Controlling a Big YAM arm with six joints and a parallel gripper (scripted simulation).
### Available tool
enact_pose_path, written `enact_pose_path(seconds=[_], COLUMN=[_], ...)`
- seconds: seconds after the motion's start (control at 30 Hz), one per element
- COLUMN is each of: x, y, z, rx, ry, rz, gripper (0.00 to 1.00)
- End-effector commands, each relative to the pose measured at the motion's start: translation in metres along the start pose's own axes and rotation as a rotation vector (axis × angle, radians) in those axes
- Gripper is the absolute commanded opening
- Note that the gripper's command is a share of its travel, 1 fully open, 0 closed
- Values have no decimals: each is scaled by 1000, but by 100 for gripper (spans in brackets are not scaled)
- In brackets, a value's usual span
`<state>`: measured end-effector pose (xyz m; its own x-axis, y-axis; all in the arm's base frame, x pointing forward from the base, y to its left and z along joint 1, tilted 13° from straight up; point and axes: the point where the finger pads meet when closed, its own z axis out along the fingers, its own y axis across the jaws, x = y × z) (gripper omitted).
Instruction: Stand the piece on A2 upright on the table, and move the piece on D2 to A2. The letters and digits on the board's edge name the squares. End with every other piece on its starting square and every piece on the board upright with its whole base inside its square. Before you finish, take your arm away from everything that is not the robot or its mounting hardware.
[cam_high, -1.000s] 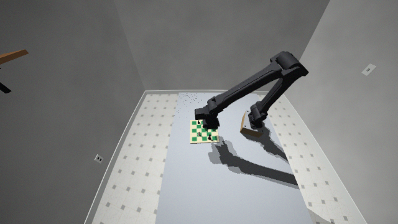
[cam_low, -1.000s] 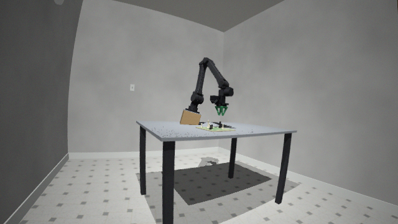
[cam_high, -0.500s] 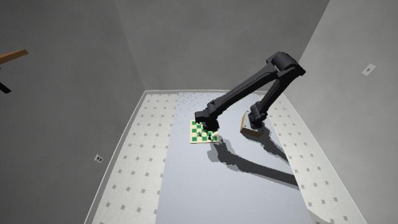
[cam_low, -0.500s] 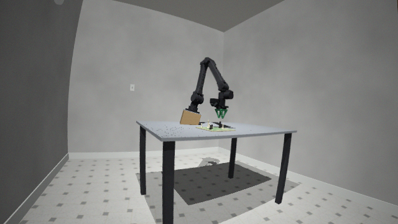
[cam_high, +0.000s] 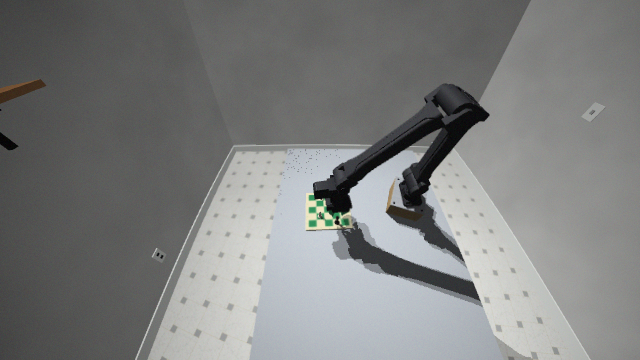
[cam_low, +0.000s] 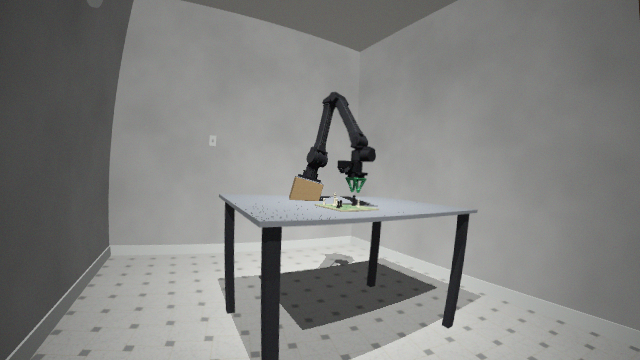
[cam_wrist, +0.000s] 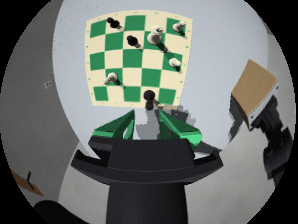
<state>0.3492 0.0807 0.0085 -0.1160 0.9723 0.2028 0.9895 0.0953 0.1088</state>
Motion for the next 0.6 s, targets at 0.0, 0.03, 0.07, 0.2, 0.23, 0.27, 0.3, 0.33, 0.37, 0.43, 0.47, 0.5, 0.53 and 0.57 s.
enact_pose_path(seconds=[0.0,0.03,0.07,0.2,0.23,0.27,0.3,0.33,0.37,0.43,0.47,0.5,0.53,0.57], x=[1,1,2,2,2,2,2,2,2,2,2,2,2,2], y=[-1,-1,-1,2,1,1,1,1,1,1,1,1,1,1], z=[4,5,5,0,0,0,0,0,0,0,0,0,0,0], rx=[-6,-4,-3,-21,-20,-19,-19,-18,-18,-18,-18,-18,-18,-18], ry=[-4,-4,-4,-4,-4,-4,-4,-4,-4,-4,-4,-4,-4,-4], rz=[0,-1,-1,-4,-4,-3,-3,-3,-3,-3,-3,-3,-3,-3], gripper=[40,40,40,40,40,40,40,40,40,40,40,40,40,40])
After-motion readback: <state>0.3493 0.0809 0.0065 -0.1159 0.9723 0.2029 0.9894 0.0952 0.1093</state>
